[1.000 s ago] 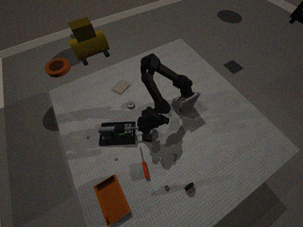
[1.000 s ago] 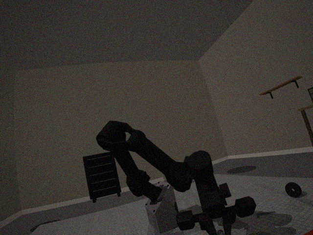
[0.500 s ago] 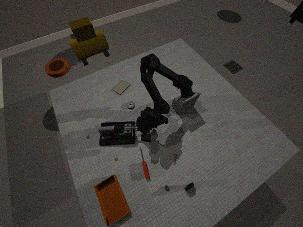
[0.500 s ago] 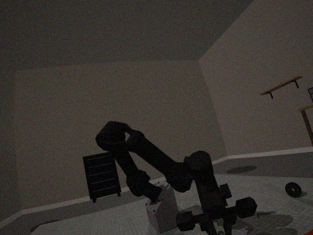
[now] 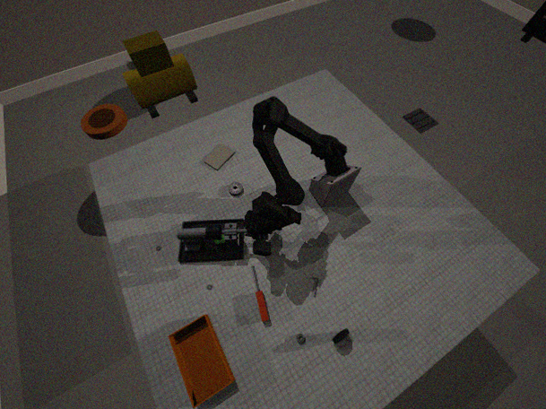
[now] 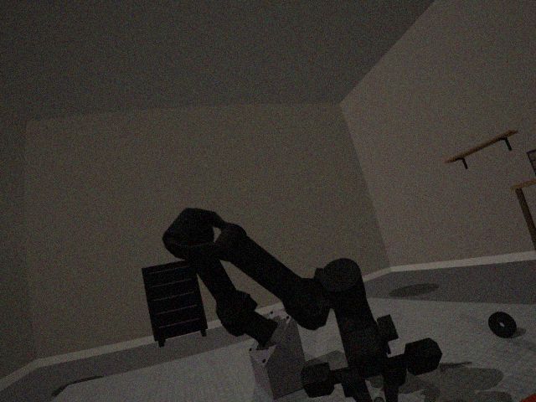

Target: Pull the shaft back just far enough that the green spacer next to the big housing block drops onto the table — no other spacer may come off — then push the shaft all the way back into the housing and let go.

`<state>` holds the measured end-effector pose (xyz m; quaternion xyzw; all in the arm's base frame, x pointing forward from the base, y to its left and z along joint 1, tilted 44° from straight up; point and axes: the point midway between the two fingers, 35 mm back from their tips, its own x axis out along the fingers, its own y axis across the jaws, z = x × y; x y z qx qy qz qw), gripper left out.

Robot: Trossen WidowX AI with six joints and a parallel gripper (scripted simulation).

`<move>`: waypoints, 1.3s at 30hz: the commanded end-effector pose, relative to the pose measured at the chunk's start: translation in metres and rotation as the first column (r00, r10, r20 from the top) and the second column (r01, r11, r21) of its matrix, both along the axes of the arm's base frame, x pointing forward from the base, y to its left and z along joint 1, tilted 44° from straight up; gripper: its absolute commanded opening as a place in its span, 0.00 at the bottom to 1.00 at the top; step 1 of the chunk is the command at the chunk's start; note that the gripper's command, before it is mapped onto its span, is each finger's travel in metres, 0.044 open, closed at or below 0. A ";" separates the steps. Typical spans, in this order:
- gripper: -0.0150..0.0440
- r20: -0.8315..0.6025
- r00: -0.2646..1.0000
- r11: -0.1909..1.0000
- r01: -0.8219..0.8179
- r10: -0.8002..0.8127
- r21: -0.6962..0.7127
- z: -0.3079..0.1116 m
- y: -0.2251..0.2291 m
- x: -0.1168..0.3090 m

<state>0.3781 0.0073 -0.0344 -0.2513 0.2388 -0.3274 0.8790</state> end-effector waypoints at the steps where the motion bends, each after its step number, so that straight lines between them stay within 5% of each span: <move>1: 0.25 0.001 1.000 1.000 -0.002 0.002 0.000 0.001 0.000 0.003; 39: 0.25 0.001 1.000 1.000 -0.002 0.002 0.000 0.006 -0.004 0.014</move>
